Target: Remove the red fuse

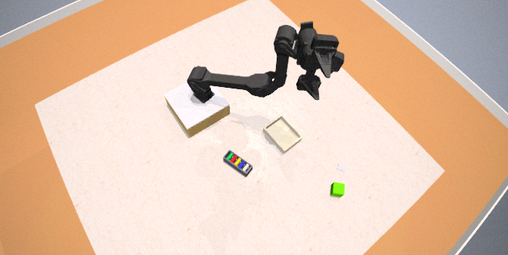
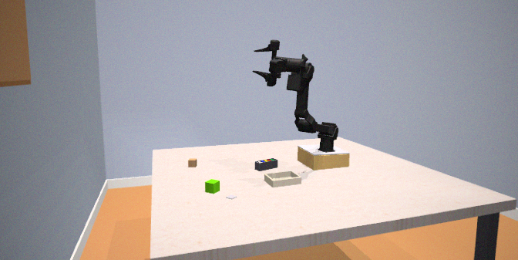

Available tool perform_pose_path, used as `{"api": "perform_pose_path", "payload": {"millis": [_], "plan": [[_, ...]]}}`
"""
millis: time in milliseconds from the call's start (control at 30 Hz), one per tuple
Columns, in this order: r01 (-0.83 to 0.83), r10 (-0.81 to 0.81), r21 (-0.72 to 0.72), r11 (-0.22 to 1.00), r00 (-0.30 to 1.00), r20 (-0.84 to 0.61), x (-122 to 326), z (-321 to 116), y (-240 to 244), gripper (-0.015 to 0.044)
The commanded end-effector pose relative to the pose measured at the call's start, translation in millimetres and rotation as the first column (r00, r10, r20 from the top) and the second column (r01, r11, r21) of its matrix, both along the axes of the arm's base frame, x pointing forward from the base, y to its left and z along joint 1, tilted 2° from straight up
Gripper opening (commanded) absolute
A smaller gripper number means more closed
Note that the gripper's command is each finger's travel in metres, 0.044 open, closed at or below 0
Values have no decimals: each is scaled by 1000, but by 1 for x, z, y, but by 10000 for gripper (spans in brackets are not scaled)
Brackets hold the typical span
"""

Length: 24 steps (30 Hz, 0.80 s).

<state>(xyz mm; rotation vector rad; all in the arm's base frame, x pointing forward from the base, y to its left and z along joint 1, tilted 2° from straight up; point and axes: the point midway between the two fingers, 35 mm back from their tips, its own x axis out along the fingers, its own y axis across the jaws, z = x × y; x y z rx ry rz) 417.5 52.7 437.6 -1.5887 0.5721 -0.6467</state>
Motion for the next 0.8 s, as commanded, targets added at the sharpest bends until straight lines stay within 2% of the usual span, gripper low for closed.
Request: {"api": "perform_pose_path", "payload": {"millis": [0, 67, 300, 400, 633, 767], "plan": [[-6, 6, 2, 1000, 1000, 9, -1, 2, 1, 374], [-55, 54, 14, 998, 996, 76, -8, 14, 6, 321], [-261, 270, -69, 963, 932, 244, -80, 95, 44, 137], [-315, 329, -96, 944, 900, 287, -104, 113, 50, 69], [-380, 411, -157, 911, 821, 396, -162, 156, 46, 69], [-396, 467, -247, 884, 763, 448, -202, 182, 38, 69]]}}
